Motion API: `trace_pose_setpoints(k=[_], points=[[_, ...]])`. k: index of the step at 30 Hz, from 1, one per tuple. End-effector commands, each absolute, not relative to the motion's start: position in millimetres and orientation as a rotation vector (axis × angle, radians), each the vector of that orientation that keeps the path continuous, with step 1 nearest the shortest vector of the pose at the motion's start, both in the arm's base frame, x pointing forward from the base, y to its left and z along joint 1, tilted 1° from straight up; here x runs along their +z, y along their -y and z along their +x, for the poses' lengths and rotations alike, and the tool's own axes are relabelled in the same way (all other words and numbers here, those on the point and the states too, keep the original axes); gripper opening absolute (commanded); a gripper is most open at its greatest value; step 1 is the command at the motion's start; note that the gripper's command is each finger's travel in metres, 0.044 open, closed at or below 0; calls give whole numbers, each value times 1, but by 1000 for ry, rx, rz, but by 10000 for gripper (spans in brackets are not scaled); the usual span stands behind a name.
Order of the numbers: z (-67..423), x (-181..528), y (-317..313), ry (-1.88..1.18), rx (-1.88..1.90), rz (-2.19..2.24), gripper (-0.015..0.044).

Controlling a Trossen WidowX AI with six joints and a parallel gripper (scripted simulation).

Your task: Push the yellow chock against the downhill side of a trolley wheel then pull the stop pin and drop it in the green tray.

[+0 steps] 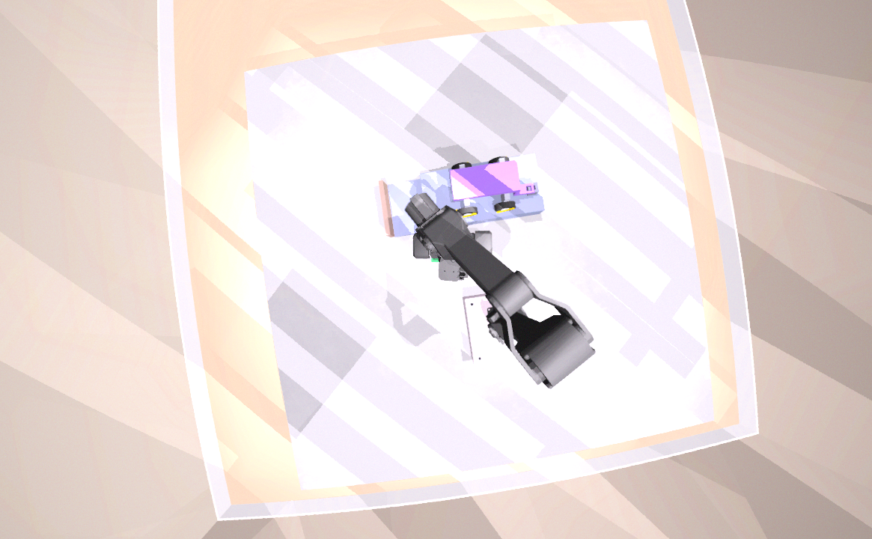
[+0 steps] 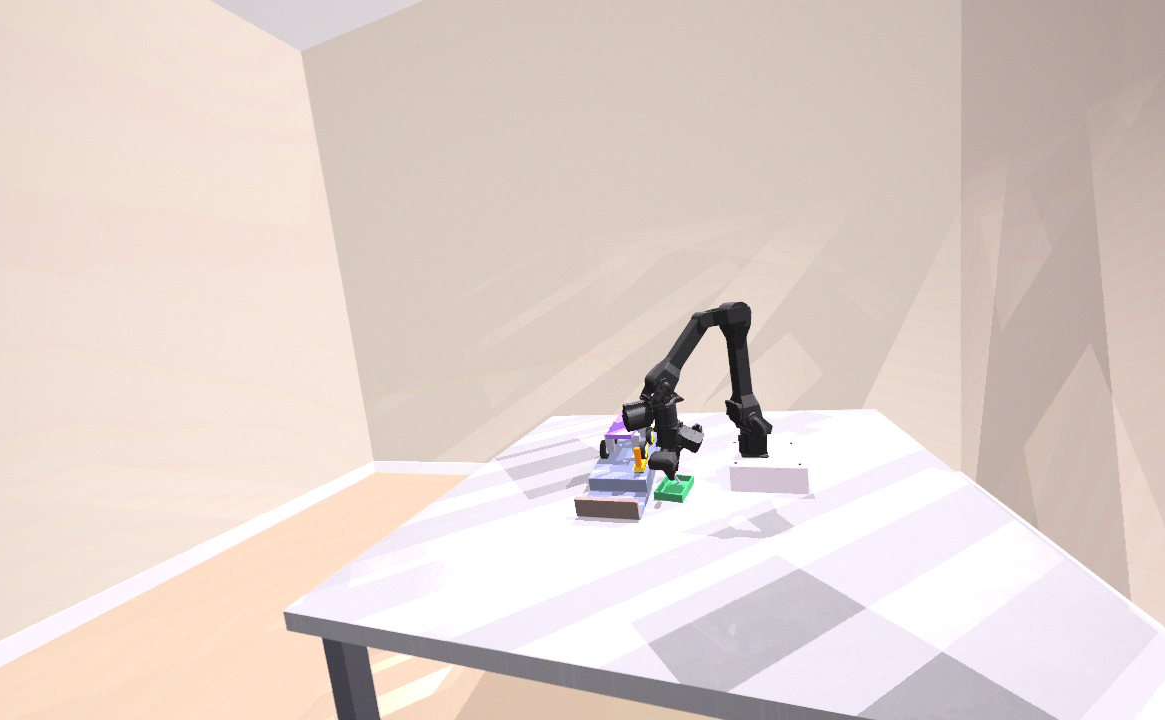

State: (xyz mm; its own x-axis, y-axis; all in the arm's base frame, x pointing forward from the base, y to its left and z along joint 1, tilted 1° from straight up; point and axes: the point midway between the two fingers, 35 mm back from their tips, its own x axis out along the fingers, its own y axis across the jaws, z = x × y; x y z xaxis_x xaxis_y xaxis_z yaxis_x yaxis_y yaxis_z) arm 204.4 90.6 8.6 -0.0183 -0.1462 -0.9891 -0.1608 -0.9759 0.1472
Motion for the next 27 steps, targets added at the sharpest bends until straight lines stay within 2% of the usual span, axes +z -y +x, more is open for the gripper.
trace_pose_setpoints(k=[1,27], points=[[205,7,-93,-342,2206,-2189,190],[208,-1,-103,-341,2205,-2188,190]])
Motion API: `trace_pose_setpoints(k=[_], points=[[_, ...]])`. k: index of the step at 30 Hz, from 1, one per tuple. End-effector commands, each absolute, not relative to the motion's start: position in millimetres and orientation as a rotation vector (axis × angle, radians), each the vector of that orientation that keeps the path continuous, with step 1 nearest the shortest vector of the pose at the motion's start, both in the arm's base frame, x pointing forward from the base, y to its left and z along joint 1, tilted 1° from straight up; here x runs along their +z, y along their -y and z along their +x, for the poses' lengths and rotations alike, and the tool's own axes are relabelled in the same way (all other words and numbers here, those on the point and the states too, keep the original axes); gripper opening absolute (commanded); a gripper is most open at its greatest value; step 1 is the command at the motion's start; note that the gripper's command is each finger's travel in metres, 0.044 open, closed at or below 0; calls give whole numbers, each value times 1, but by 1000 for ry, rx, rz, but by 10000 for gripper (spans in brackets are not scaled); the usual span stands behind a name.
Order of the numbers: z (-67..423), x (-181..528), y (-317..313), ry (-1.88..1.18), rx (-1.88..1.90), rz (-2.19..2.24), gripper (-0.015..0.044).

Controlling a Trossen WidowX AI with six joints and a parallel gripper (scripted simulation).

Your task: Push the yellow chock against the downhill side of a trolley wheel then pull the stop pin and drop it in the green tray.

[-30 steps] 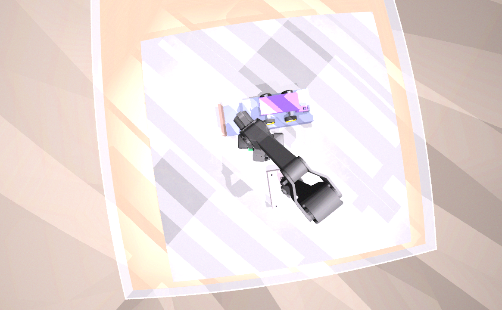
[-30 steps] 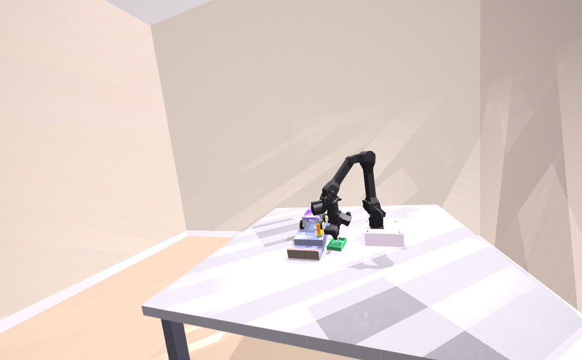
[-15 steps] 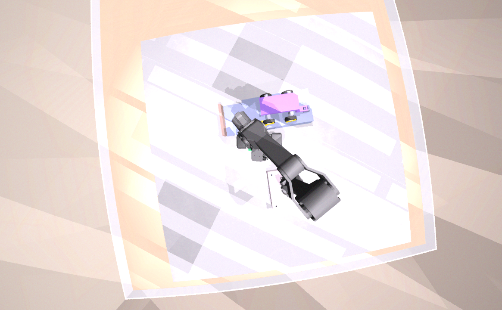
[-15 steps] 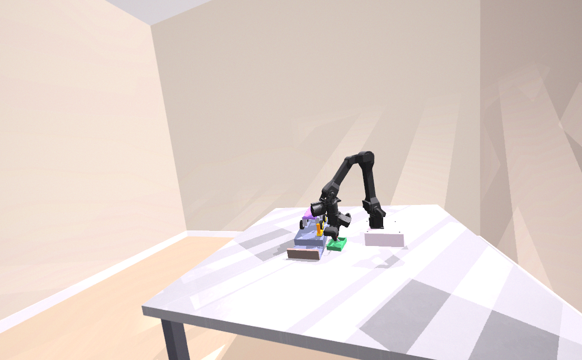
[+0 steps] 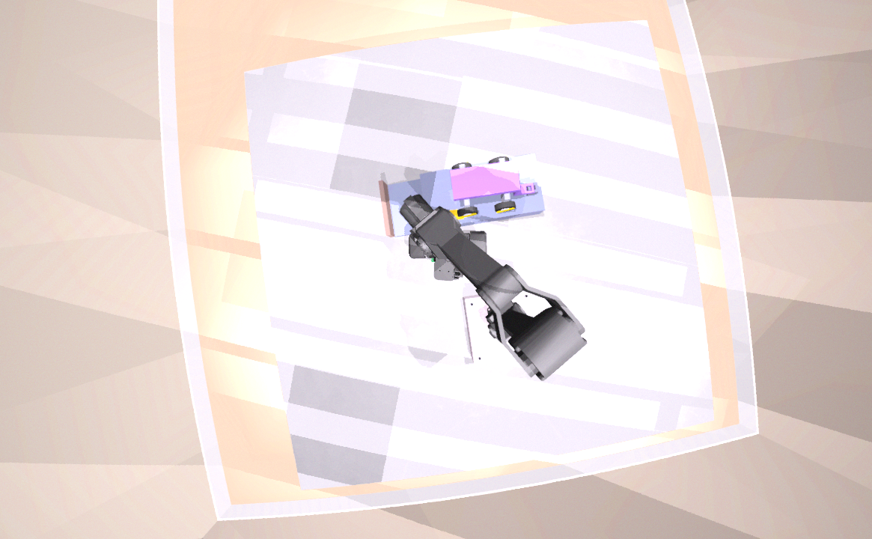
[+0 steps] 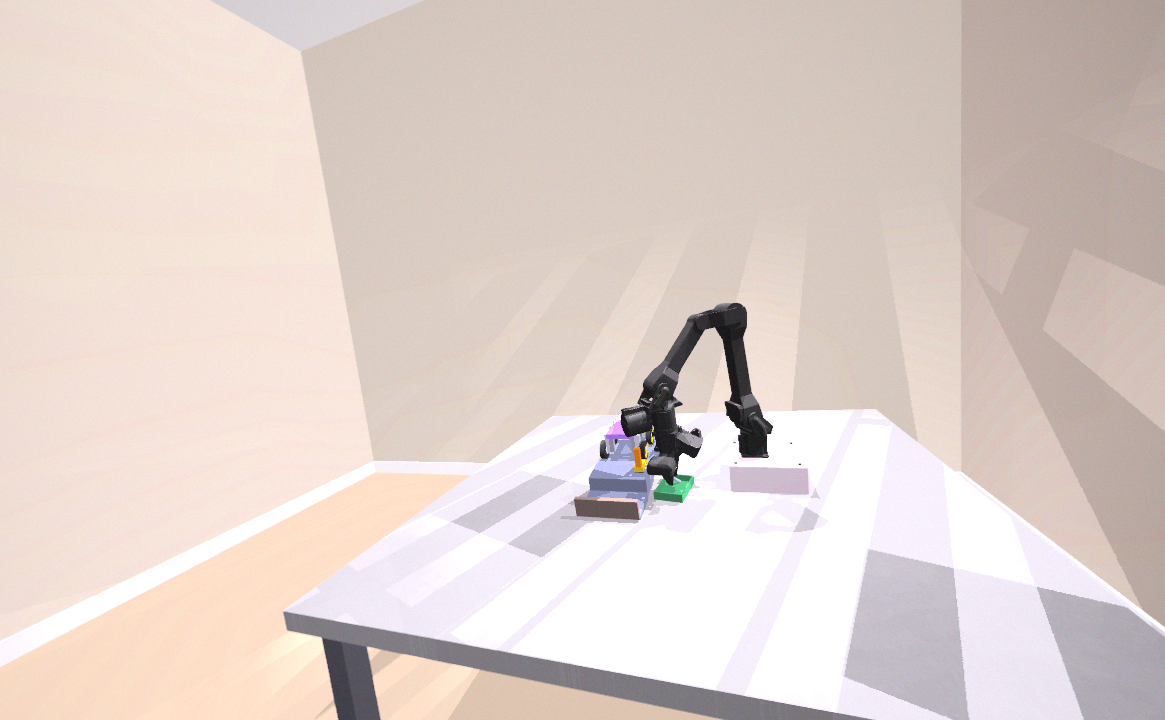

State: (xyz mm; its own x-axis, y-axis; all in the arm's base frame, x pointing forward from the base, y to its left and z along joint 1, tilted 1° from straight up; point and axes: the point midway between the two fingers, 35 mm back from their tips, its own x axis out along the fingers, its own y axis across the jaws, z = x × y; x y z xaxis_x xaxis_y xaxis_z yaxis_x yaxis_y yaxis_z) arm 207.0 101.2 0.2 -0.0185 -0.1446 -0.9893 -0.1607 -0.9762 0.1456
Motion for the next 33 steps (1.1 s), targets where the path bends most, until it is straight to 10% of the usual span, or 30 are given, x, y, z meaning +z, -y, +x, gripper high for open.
trace_pose_setpoints(k=[1,8,14,28,33], points=[[208,-2,-104,-341,2205,-2188,190],[208,-4,-107,-341,2205,-2188,190],[208,-2,-104,-341,2207,-2193,340],[206,25,-103,-341,2205,-2188,340],[206,39,-103,-341,2205,-2188,440]])
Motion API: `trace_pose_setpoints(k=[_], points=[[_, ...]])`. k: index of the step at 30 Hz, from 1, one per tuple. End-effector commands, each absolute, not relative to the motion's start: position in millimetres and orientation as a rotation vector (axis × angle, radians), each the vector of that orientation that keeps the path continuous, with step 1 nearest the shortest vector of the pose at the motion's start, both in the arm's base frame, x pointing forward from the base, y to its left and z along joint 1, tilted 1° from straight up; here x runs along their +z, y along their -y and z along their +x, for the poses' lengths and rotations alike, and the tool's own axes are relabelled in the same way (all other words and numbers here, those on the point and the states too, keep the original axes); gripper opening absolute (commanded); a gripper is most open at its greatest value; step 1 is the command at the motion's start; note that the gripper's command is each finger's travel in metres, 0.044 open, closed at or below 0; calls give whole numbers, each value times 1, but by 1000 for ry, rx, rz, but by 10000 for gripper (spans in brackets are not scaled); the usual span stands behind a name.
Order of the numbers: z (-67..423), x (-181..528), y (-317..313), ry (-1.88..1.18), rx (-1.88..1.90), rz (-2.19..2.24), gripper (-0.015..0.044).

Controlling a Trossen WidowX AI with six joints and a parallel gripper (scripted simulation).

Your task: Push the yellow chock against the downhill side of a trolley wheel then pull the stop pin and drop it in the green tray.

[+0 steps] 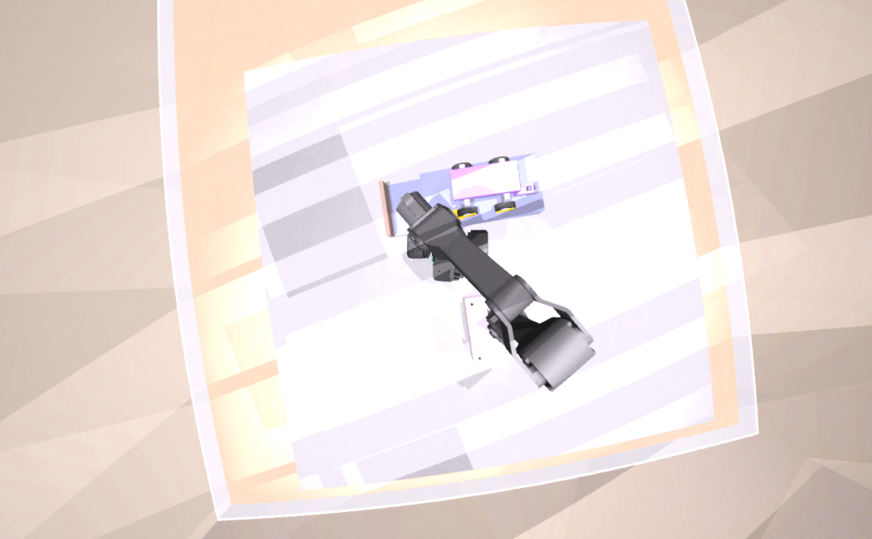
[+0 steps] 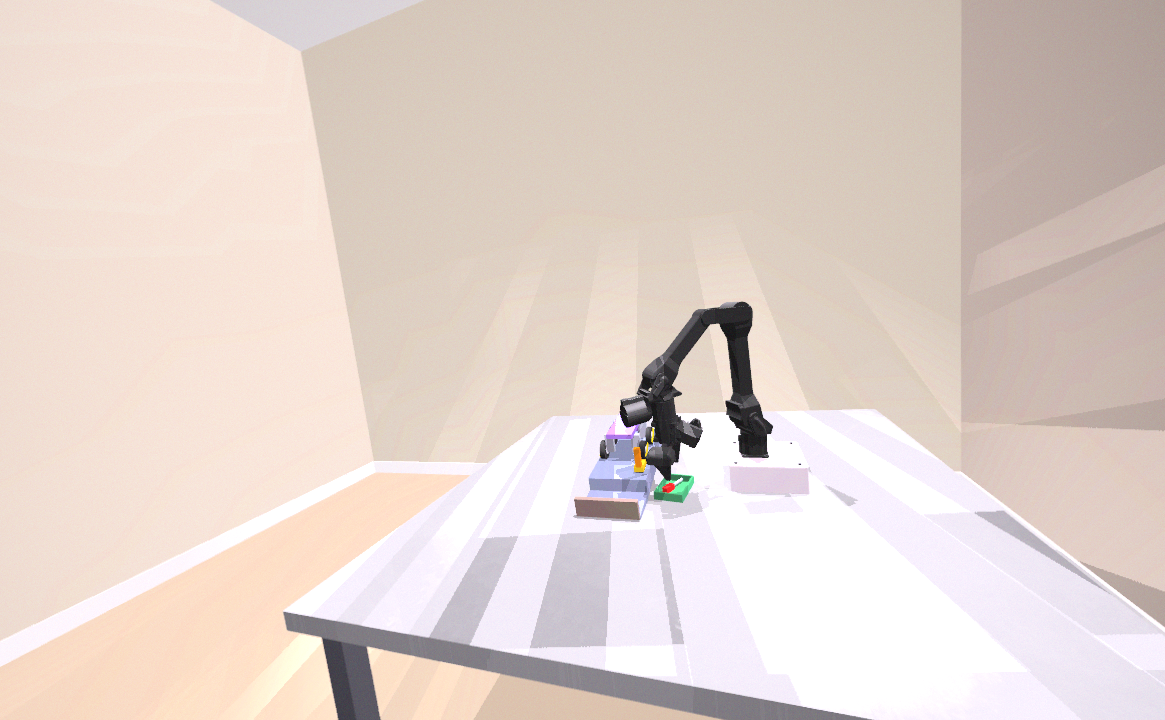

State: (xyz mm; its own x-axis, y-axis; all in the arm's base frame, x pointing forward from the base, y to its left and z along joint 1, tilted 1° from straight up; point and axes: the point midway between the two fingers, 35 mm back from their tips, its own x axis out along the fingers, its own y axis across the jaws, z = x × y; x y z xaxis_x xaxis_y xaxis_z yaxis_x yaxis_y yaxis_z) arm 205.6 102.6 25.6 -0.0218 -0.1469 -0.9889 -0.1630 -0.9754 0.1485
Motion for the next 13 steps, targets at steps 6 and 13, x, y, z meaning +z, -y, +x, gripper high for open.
trace_pose_setpoints(k=[6,13], points=[[207,55,-104,-341,2205,-2188,440],[207,75,-104,-341,2205,-2189,440]])
